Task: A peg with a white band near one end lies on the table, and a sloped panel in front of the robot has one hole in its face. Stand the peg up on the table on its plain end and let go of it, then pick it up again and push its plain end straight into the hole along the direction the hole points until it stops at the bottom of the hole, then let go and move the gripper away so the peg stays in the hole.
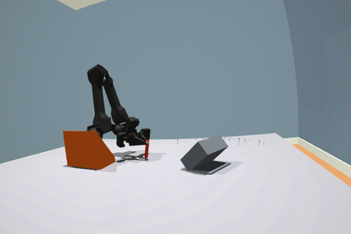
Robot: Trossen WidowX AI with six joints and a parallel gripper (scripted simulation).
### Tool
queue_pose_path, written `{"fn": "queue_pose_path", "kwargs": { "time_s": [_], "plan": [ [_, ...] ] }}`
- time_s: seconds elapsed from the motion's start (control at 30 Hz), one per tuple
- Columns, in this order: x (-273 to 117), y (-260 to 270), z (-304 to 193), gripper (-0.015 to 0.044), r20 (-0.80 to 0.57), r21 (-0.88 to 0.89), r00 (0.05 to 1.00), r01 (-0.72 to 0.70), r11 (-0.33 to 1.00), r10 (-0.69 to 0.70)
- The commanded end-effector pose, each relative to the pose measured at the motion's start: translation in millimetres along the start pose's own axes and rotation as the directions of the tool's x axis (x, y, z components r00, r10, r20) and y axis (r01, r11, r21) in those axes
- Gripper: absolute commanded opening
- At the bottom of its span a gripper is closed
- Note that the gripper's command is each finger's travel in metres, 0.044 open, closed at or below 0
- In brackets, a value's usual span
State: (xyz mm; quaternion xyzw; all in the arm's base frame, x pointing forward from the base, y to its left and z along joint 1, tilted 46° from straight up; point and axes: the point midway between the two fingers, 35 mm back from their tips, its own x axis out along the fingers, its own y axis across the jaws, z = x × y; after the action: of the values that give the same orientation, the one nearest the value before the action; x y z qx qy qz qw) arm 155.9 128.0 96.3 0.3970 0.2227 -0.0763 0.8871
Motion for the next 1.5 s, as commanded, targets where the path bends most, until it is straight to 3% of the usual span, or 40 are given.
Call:
{"fn": "queue_pose_path", "kwargs": {
  "time_s": [0.0, 1.47],
  "plan": [
    [-2.3, -0.1, -1.9, 0.0049, 0.043, -0.008, 0.999, 0.001, 1.000, 0.000],
    [-8.6, 2.0, -7.8, 0.0049, 0.005, 0.009, 1.000, -0.010, 1.000, 0.010]
  ]
}}
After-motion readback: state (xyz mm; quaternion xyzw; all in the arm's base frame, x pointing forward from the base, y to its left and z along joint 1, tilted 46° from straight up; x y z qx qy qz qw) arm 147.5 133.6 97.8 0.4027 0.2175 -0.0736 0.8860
